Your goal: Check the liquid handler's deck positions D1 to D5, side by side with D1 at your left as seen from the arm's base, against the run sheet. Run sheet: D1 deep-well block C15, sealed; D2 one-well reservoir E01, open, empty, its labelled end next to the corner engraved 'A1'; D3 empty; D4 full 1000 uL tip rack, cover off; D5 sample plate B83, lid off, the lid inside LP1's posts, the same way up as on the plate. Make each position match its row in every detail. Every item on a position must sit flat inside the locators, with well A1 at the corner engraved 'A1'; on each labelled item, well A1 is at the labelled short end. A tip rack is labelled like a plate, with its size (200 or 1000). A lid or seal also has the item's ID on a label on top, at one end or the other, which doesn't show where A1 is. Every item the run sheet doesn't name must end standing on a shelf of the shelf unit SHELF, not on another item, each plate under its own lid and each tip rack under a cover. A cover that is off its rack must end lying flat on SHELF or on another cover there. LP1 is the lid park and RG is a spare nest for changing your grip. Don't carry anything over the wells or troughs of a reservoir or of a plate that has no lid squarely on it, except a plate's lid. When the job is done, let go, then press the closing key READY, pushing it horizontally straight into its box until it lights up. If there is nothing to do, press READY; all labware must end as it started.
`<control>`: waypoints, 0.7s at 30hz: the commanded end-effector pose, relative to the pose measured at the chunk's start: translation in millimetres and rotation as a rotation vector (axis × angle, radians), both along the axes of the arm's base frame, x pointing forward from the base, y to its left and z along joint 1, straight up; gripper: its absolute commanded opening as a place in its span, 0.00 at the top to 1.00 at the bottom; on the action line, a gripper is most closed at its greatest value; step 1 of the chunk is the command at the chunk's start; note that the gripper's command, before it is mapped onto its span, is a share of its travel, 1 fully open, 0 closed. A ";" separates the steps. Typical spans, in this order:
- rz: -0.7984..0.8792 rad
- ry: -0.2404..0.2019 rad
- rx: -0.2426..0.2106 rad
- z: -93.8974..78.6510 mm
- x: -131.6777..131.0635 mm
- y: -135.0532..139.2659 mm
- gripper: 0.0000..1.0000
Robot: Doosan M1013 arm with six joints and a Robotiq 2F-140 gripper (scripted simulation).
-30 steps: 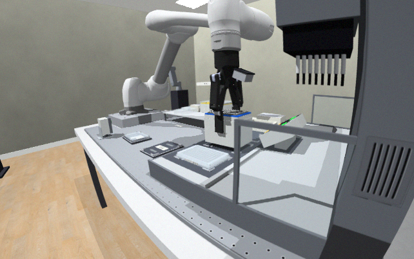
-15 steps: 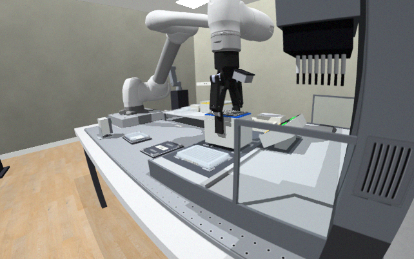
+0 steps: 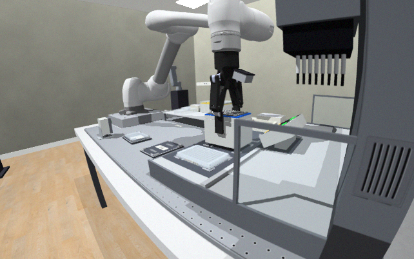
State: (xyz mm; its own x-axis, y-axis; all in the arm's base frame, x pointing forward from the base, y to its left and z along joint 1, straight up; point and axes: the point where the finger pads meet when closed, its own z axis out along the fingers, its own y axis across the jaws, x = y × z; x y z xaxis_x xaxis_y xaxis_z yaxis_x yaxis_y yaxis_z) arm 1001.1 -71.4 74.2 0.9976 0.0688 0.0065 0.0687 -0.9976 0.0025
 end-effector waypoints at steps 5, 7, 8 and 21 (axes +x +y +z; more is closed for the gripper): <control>0.000 -0.002 0.000 1.6 0.4 0.1 0.90; 0.000 -0.002 0.000 0.9 0.4 0.1 0.90; 0.000 -0.002 0.000 0.5 0.4 0.1 0.90; 0.000 -0.002 0.000 -3.1 0.5 0.1 0.90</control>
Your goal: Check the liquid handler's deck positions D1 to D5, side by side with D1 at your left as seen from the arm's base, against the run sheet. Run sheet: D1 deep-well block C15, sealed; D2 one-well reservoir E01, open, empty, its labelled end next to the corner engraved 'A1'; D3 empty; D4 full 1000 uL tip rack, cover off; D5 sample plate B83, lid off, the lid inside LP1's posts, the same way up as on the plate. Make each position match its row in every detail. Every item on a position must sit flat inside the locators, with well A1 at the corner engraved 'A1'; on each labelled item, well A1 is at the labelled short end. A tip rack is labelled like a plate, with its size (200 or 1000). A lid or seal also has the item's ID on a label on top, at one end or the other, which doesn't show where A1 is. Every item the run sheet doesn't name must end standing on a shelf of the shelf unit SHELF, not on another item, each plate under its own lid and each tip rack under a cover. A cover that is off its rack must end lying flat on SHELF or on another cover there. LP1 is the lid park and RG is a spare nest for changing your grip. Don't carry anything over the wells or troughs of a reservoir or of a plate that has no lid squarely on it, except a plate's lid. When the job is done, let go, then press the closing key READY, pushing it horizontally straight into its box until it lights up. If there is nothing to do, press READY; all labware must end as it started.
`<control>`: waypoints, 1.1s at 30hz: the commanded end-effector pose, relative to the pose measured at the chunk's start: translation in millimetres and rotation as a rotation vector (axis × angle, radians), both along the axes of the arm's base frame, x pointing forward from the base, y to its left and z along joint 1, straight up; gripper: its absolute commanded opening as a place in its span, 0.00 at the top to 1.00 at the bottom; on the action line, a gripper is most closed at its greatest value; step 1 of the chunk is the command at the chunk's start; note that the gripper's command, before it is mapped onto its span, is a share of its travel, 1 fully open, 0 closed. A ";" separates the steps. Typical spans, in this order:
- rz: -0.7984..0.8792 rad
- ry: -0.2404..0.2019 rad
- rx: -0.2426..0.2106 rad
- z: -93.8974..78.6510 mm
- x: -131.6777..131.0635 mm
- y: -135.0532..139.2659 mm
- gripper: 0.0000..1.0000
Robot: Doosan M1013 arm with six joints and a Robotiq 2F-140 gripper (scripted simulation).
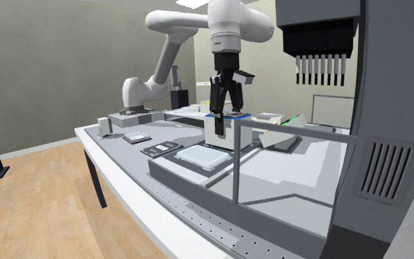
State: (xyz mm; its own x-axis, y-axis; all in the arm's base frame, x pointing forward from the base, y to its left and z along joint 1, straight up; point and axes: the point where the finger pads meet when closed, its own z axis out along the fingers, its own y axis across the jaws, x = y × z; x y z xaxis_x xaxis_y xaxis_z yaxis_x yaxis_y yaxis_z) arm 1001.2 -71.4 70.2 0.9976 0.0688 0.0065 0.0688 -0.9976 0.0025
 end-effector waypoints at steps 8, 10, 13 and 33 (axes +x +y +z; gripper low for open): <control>0.000 -0.002 0.000 -1.2 0.4 0.1 0.90; 0.000 -0.002 0.000 -1.8 0.4 0.1 0.90; 0.000 -0.002 0.000 -2.8 0.4 0.1 0.90; 0.000 -0.002 0.000 -5.7 0.4 0.1 0.21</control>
State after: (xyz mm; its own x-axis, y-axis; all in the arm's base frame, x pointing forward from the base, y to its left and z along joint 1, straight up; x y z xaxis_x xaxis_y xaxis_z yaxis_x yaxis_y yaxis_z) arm 1001.1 -71.4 62.7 0.9976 0.0688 0.0062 0.0688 -0.9976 0.0025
